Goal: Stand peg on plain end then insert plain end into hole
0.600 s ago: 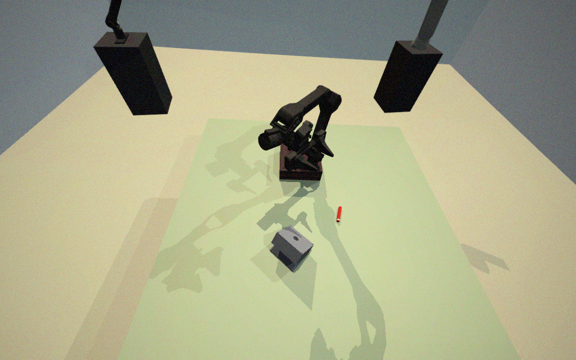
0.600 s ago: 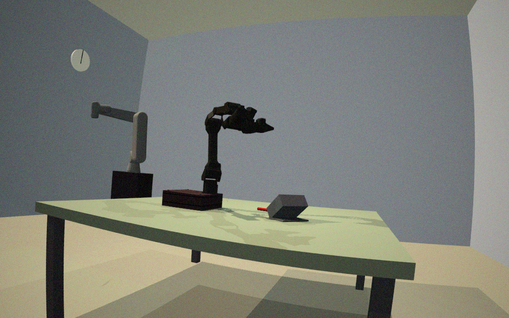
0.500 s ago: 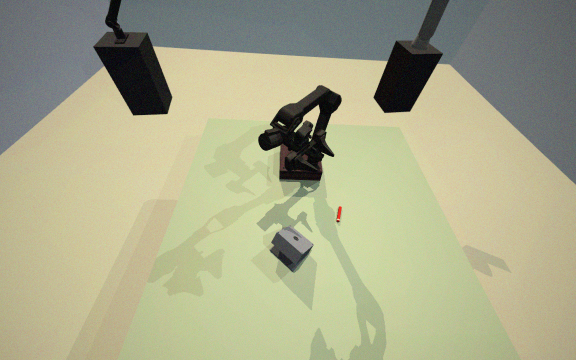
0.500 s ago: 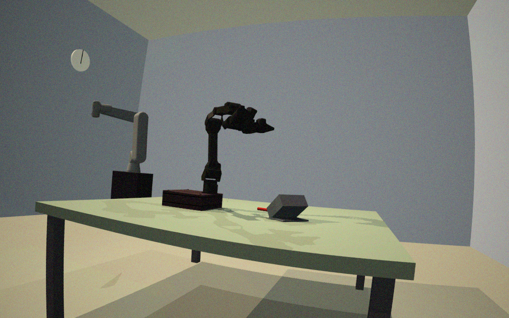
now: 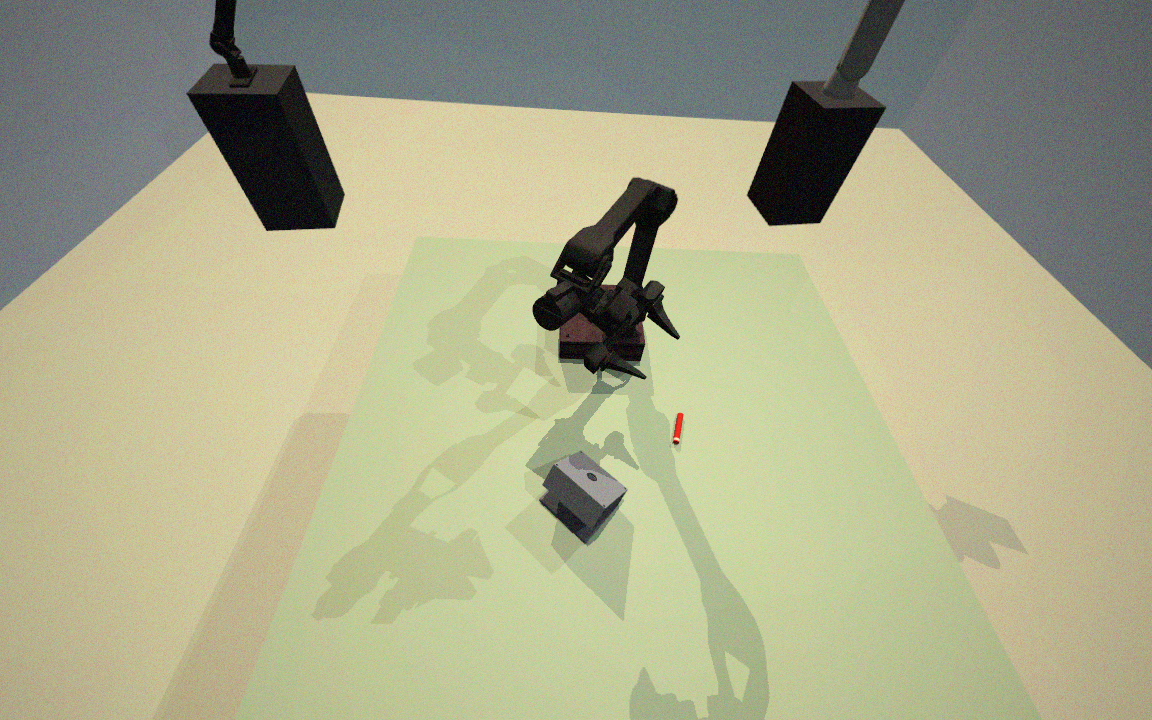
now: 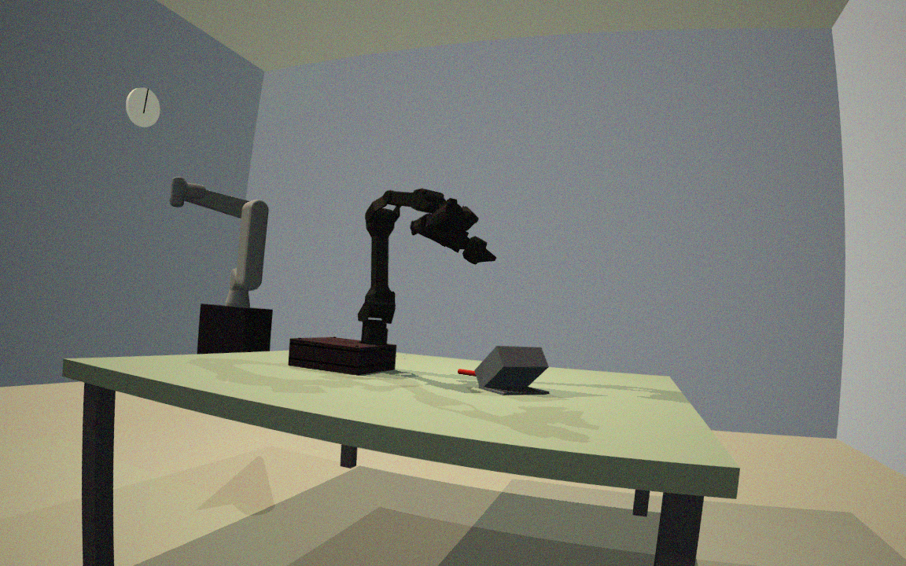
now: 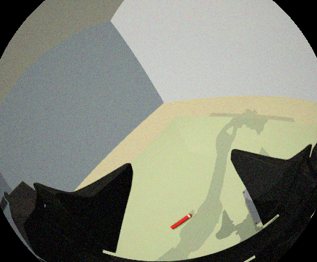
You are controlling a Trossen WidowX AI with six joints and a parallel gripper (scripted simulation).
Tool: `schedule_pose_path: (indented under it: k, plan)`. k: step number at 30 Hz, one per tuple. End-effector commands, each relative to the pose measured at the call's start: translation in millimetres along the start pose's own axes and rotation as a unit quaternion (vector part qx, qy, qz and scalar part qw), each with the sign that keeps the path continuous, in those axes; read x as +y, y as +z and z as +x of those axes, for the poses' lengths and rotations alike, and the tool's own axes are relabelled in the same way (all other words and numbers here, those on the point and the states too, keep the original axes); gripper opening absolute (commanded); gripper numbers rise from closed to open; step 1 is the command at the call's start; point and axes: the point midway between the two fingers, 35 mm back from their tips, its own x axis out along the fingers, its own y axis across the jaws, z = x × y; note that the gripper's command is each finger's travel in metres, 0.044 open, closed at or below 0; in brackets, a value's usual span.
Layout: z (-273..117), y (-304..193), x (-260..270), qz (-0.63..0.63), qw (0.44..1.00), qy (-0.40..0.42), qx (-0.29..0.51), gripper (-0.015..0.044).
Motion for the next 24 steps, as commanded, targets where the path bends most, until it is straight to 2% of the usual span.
schedule_pose_path:
  k: [1,12,24]
  plan:
    - [15,-14,-4,0.047,0.998,0.001,0.043,0.044]
    - [56,-58,-8,0.168,0.971,-0.018,0.171,0.044]
    - [95,-109,-7,0.27,0.909,-0.089,0.305,0.044]
